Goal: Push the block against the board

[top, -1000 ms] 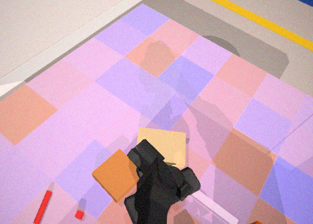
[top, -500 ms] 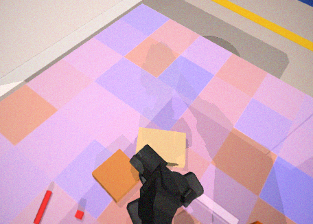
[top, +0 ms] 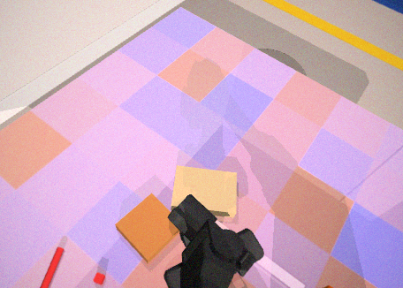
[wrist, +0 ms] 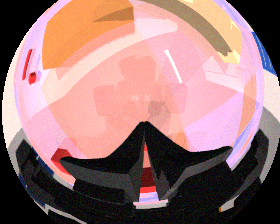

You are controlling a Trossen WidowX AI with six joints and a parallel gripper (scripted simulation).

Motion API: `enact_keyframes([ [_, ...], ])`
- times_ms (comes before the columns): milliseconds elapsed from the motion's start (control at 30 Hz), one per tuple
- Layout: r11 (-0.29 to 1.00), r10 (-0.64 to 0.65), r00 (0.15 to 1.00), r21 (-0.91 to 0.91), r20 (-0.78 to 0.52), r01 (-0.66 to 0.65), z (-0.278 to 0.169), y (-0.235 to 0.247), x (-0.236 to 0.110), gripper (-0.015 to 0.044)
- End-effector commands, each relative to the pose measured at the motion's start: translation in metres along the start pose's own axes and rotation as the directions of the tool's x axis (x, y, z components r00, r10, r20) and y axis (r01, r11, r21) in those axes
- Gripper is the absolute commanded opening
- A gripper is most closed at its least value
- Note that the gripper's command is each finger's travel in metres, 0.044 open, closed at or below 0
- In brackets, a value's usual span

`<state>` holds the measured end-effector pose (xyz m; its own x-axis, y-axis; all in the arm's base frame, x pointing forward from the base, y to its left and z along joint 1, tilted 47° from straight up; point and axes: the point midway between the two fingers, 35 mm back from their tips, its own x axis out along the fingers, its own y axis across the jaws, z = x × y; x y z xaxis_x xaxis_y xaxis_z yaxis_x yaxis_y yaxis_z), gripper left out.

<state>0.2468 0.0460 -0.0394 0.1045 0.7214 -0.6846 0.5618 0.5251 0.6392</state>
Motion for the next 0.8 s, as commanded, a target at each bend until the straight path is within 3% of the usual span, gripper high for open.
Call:
enact_keyframes([
  [0, 1.000, 0.003, 1.000, 0.005, -0.005, -0.003, -0.005, 0.000, 0.001, 0.0000],
  [767, 1.000, 0.004, 1.000, 0.006, -0.005, -0.004, -0.018, -0.002, 0.002, 0.0000],
])
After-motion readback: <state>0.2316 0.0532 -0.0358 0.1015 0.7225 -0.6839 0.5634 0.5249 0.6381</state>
